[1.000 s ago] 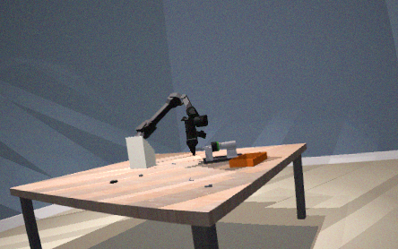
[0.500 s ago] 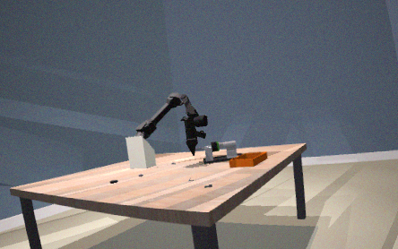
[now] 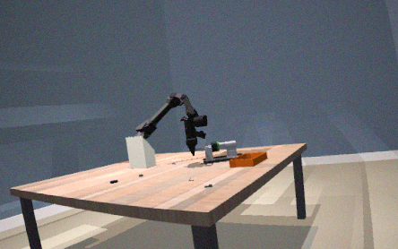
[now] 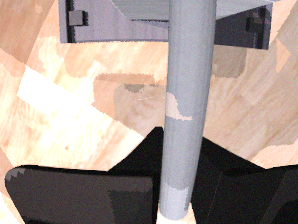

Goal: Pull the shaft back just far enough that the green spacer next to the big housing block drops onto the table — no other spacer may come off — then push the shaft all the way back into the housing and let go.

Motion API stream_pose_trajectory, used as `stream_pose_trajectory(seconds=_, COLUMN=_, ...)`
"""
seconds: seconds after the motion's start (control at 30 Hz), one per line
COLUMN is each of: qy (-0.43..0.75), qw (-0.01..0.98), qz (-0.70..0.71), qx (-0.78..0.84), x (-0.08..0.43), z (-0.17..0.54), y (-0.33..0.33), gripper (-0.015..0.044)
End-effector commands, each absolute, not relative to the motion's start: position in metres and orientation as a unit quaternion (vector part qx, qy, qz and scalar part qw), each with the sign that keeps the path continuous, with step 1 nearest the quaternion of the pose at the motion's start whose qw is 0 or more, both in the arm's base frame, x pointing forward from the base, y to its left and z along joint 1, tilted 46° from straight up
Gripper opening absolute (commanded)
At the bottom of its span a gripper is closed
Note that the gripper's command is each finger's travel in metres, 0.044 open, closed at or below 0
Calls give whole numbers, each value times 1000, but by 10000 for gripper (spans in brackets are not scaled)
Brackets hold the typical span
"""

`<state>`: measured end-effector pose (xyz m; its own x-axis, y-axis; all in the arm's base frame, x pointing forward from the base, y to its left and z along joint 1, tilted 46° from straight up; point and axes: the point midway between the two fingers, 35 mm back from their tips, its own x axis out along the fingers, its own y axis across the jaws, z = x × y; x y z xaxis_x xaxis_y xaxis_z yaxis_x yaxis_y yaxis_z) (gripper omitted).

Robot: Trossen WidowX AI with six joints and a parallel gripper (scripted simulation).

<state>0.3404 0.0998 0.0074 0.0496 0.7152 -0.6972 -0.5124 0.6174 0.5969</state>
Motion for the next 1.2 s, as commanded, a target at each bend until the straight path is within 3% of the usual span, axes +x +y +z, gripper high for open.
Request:
stream_pose_trajectory(seconds=0.0, qy=541, qw=718, qz=428, qx=92, x=339, z=7, y=99, gripper=0)
stream_pose_trajectory(seconds=1.17, qy=541, qw=718, qz=428, qx=92, x=336, z=6, y=98, gripper=0)
